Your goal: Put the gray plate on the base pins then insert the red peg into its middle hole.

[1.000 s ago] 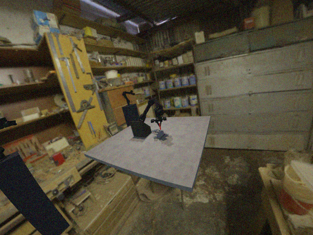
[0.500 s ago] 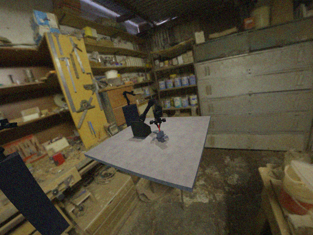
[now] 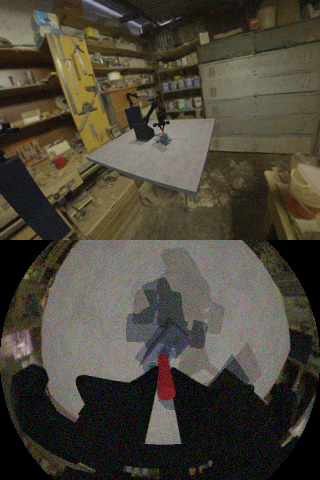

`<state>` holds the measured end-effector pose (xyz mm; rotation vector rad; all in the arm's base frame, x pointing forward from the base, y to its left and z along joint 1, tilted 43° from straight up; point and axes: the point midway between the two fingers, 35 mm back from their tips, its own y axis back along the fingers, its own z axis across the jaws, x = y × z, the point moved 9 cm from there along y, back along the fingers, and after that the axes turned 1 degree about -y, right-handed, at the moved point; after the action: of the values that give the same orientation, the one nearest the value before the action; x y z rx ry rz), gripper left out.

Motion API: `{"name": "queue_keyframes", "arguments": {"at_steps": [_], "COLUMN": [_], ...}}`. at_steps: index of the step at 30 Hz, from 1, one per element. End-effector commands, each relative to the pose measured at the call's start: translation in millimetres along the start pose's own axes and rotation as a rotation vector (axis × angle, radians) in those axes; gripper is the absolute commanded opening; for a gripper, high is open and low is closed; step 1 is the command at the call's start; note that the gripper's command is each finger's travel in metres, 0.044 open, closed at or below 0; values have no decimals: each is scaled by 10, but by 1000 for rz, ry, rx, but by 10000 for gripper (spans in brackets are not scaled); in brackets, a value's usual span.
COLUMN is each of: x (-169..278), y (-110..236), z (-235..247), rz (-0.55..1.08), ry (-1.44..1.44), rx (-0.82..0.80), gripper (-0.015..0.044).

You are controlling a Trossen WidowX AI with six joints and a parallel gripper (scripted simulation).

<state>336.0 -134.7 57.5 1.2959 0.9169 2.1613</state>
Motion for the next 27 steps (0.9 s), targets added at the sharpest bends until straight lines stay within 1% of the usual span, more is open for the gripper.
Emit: {"name": "queue_keyframes", "arguments": {"at_steps": [1, 11, 22, 27], "x": [-6, -1, -9, -9], "y": [9, -7, -150, -147], "z": [-8, -1, -21, -21], "rz": [-1, 0, -1, -1], "ry": [0, 0, 0, 1], "rx": [1, 0, 1, 2], "gripper": [0, 0, 0, 0]}}
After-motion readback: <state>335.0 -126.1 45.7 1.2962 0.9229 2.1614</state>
